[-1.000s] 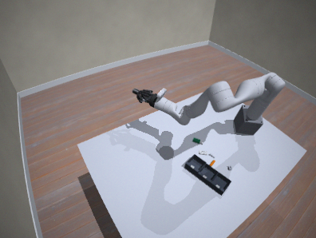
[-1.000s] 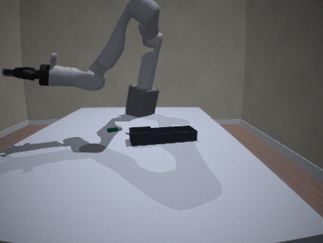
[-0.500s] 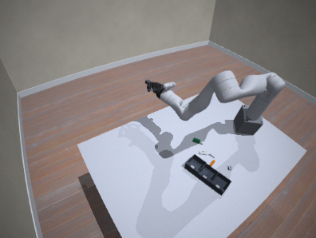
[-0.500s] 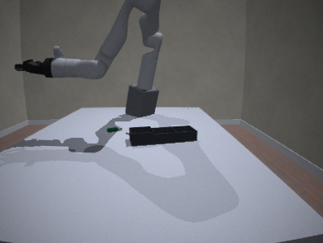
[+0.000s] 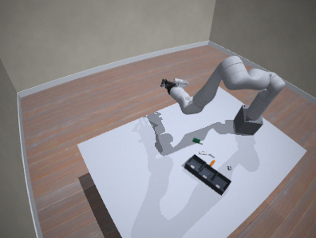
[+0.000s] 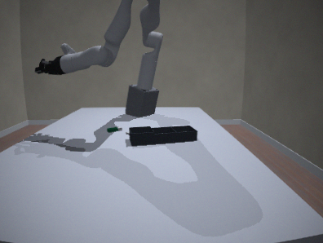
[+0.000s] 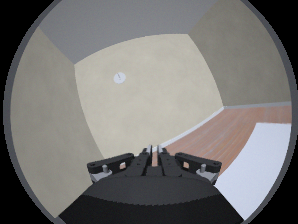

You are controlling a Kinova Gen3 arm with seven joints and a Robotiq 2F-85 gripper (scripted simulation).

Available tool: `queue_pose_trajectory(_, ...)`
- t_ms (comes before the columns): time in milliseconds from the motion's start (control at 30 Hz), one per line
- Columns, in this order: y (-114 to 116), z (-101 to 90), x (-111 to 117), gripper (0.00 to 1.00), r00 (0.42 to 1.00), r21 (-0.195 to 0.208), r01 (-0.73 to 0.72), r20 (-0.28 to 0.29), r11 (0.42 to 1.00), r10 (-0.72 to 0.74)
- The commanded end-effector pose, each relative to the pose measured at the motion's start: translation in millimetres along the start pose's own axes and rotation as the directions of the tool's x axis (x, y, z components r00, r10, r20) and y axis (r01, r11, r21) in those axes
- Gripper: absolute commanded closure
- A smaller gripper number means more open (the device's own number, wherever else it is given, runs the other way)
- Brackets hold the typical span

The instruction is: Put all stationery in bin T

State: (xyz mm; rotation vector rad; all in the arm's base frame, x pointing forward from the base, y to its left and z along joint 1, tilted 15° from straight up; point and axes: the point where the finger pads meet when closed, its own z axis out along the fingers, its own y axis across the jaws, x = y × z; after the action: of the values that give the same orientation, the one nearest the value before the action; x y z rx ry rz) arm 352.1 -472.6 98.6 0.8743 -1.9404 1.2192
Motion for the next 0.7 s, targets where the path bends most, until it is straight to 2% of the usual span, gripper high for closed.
queue_pose_trajectory(0,10,-5.2,8,0.91,0.999,-0.040,-0.030,0.014,0.999,0.031)
queue_pose_trajectory(67,26,-10.8,8,0.91,0.997,-0.121,-0.054,0.039,0.991,0.059)
queue_pose_trajectory(100,34,-13.6,8,0.91,0.997,-0.121,-0.054,0.039,0.991,0.059)
queue_pose_trajectory(167,49,-20.8,6,0.91,0.994,-0.200,-0.075,0.066,0.977,0.089)
queue_pose_trajectory(200,56,-24.3,6,0.91,0.994,-0.200,-0.075,0.066,0.977,0.089)
queue_pose_trajectory(267,71,-32.9,4,0.91,0.988,-0.276,-0.093,0.093,0.957,0.123)
queue_pose_trajectory(300,78,-37.3,3,0.91,0.988,-0.276,-0.093,0.093,0.957,0.123)
queue_pose_trajectory(400,97,-52.7,-1,0.91,0.974,-0.389,-0.116,0.136,0.914,0.181)
queue_pose_trajectory(467,97,-52.7,-1,0.91,0.974,-0.389,-0.116,0.136,0.914,0.181)
queue_pose_trajectory(500,103,-58.1,-3,0.91,0.969,-0.417,-0.120,0.147,0.901,0.198)
queue_pose_trajectory(533,109,-63.5,-5,0.91,0.969,-0.417,-0.120,0.147,0.901,0.198)
queue_pose_trajectory(600,120,-75.5,-8,0.91,0.956,-0.481,-0.130,0.172,0.867,0.239)
queue_pose_trajectory(633,126,-81.4,-10,0.91,0.956,-0.481,-0.130,0.172,0.867,0.239)
queue_pose_trajectory(667,130,-87.9,-12,0.91,0.946,-0.518,-0.134,0.187,0.845,0.264)
